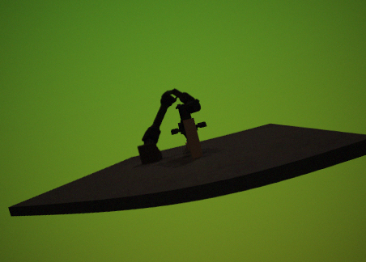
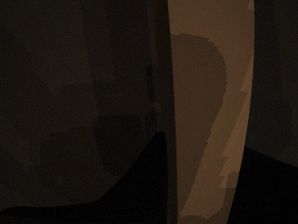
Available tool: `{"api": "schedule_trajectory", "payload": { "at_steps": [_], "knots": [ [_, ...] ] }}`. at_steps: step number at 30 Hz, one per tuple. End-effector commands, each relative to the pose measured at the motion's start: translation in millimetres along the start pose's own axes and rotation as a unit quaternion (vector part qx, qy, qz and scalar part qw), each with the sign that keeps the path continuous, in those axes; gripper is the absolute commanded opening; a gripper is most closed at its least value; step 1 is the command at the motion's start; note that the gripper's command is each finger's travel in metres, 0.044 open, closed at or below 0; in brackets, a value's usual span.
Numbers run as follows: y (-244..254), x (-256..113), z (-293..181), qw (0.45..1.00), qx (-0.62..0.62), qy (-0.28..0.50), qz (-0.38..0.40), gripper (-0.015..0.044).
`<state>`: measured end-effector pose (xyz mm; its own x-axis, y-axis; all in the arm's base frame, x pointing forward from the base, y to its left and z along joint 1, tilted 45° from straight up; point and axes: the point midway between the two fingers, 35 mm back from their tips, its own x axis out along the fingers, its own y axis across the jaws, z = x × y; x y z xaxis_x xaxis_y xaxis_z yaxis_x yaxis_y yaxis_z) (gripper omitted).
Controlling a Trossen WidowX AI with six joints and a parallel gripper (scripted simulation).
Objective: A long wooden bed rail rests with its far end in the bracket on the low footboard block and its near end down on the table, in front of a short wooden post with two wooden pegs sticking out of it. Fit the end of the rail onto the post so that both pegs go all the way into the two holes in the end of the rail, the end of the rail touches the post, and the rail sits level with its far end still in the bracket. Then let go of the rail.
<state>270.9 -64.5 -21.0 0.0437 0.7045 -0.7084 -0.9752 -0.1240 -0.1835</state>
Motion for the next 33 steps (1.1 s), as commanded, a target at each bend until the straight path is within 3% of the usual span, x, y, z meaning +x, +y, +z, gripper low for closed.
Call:
{"api": "schedule_trajectory", "payload": {
  "at_steps": [1,33],
  "knots": [
    [-1.4,-3.0,-4.1,1.0,-0.001,0.004,-0.004,0.0],
    [-1.5,-3.1,-13.0,1.0,-0.001,0.004,-0.004,0.0]
  ]
}}
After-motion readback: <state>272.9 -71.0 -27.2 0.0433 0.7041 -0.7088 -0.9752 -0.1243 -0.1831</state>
